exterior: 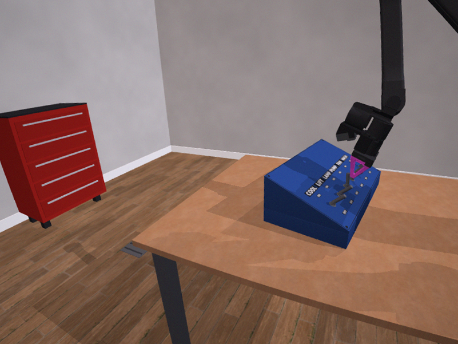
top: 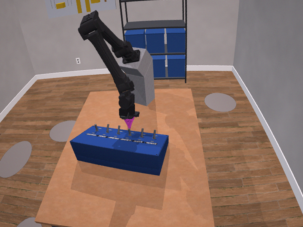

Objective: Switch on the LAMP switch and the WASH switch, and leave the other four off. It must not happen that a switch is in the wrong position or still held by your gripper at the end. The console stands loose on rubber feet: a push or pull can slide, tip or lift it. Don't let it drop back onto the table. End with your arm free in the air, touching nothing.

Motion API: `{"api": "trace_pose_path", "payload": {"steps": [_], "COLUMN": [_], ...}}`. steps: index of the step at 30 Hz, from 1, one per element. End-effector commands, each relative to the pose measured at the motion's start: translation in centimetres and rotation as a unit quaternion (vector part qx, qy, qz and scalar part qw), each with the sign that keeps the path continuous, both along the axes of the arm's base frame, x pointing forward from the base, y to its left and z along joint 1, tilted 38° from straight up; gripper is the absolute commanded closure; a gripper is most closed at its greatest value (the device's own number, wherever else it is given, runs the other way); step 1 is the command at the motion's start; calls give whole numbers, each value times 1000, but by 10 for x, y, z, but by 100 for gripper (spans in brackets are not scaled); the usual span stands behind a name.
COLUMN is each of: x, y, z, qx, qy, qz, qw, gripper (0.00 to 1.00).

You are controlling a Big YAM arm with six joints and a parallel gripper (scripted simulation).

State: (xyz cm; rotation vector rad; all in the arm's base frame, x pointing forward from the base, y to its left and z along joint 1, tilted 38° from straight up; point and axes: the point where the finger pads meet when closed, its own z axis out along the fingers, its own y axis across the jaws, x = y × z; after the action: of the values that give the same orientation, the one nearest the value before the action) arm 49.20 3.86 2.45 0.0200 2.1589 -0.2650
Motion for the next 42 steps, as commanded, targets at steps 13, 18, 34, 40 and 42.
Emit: {"api": "trace_pose_path", "payload": {"steps": [13, 18, 34, 40, 42], "x": [20, 20, 20, 12, 7], "y": [1, 1, 1, 2, 2], "z": [26, 26, 25, 6, 3], "qx": [3, 3, 3, 1, 1], "qy": [-36, -36, -36, -24, -23], "qz": [1, 1, 1, 2, 2], "qw": [999, 999, 999, 1000, 1000], "gripper": [100, 100, 100, 100, 100]}}
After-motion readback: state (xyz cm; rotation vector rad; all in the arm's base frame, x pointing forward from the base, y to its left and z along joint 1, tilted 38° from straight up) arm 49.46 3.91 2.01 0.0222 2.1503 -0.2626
